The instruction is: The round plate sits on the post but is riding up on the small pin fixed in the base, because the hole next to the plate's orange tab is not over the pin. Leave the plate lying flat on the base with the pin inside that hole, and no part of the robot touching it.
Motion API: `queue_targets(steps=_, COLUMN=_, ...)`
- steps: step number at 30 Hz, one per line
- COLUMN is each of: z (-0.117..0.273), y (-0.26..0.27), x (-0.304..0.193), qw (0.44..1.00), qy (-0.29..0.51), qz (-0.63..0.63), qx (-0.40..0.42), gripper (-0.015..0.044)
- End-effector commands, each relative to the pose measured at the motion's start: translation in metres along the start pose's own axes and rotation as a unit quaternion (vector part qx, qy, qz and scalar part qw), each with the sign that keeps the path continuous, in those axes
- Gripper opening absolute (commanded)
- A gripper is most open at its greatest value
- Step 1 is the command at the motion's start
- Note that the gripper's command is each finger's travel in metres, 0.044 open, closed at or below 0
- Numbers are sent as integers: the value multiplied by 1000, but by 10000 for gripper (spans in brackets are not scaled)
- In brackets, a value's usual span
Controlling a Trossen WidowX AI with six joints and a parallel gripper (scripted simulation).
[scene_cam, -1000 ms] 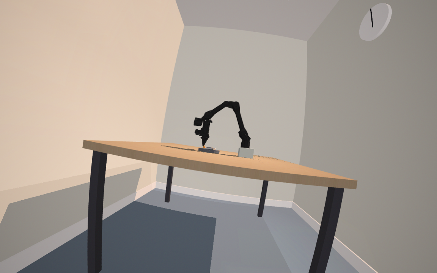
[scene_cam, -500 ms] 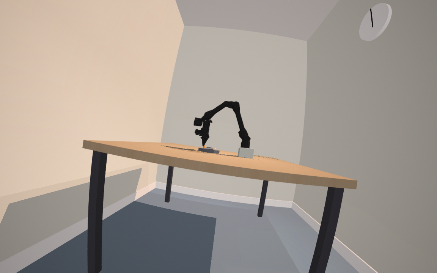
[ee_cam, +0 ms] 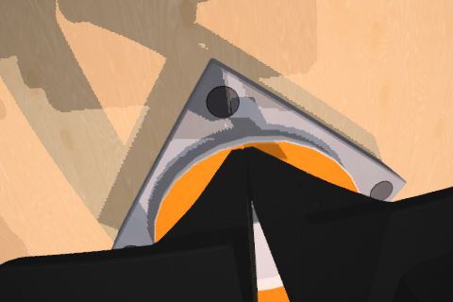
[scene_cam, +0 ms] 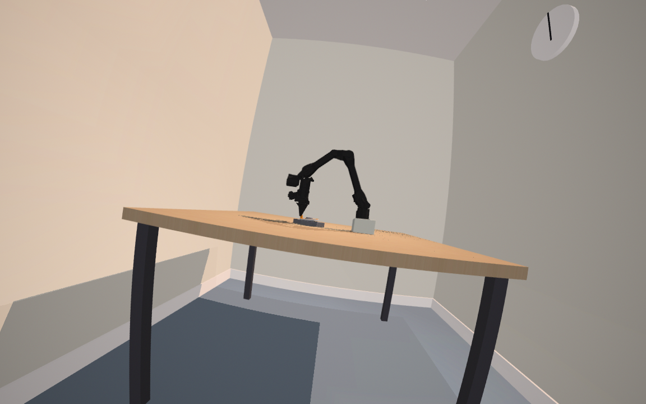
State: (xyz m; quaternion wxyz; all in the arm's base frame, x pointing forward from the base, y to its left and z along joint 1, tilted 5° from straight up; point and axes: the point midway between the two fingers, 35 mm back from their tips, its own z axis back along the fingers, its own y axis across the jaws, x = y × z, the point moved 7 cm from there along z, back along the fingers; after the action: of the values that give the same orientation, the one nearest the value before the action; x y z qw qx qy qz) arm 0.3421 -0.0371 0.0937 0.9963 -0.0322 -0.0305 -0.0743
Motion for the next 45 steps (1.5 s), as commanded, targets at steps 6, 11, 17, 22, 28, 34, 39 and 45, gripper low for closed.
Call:
queue_targets(steps=6, z=-1, y=-7, x=1, qw=1000, qy=-1, qz=-5, qx=-9, gripper=0)
queue_targets(steps=11, z=-1, y=-8, x=0, qw=1000, qy=-1, qz=-5, qx=-9, gripper=0)
queue_targets(steps=17, z=-1, y=-8, x=0, qw=1000, qy=-1, qz=-5, qx=-9, gripper=0)
queue_targets(steps=22, z=-1, y=-9, x=0, qw=1000, qy=-1, qz=-5, qx=-9, gripper=0)
queue_targets(steps=28, z=-1, y=-10, x=0, qw=1000, qy=-1, qz=-5, qx=-9, gripper=0)
queue_targets(steps=34, z=-1, y=-12, x=0, qw=1000, qy=-1, qz=-5, qx=-9, gripper=0)
queue_targets(steps=39, z=-1, y=-15, x=-1, qw=1000, qy=-1, qz=-5, qx=-9, gripper=0)
queue_targets(steps=45, z=-1, y=-20, x=-3, qw=1000, qy=-1, qz=-5, qx=-10, gripper=0)
